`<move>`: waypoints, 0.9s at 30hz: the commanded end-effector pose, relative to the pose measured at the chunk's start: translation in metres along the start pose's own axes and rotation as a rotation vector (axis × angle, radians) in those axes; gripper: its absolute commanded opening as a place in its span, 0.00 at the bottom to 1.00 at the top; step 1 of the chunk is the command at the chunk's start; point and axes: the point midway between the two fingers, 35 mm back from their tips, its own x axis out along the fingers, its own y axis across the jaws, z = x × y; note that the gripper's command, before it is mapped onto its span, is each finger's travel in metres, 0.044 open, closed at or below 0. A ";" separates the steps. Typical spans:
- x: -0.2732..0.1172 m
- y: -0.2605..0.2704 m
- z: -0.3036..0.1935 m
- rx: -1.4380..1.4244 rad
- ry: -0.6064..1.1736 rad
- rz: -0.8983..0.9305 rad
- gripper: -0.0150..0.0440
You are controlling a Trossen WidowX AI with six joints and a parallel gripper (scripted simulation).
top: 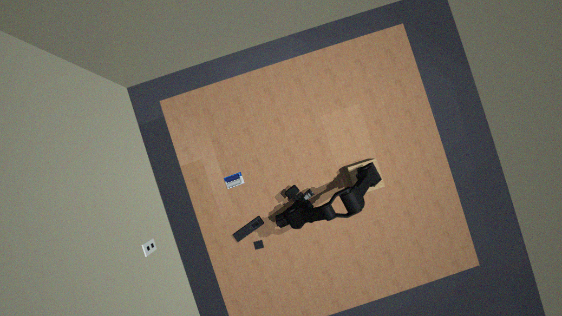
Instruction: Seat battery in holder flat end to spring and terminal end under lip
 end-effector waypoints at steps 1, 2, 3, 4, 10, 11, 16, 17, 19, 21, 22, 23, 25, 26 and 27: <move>0.001 0.000 0.006 -0.004 -0.042 0.003 0.38; 0.001 0.000 0.005 -0.004 -0.046 0.003 0.38; 0.001 0.000 0.005 -0.004 -0.051 0.003 0.38; 0.001 0.000 0.005 -0.004 -0.056 0.003 0.38; 0.002 0.000 0.004 -0.006 -0.084 0.003 0.38; 0.002 0.000 0.004 -0.006 -0.088 0.003 0.38; 0.003 0.000 0.003 -0.007 -0.111 0.003 0.38; 0.003 0.000 0.003 -0.007 -0.116 0.002 0.38; 0.003 0.000 0.002 -0.008 -0.125 0.002 0.38; 0.004 0.000 0.002 -0.009 -0.134 0.002 0.38; 0.004 0.000 0.002 -0.009 -0.139 0.002 0.38; 0.004 0.000 0.002 -0.009 -0.143 0.002 0.38; 0.004 0.000 0.001 -0.010 -0.152 0.001 0.38; 0.004 0.000 0.001 -0.011 -0.157 0.001 0.38; 0.004 0.000 0.001 -0.011 -0.161 0.001 0.38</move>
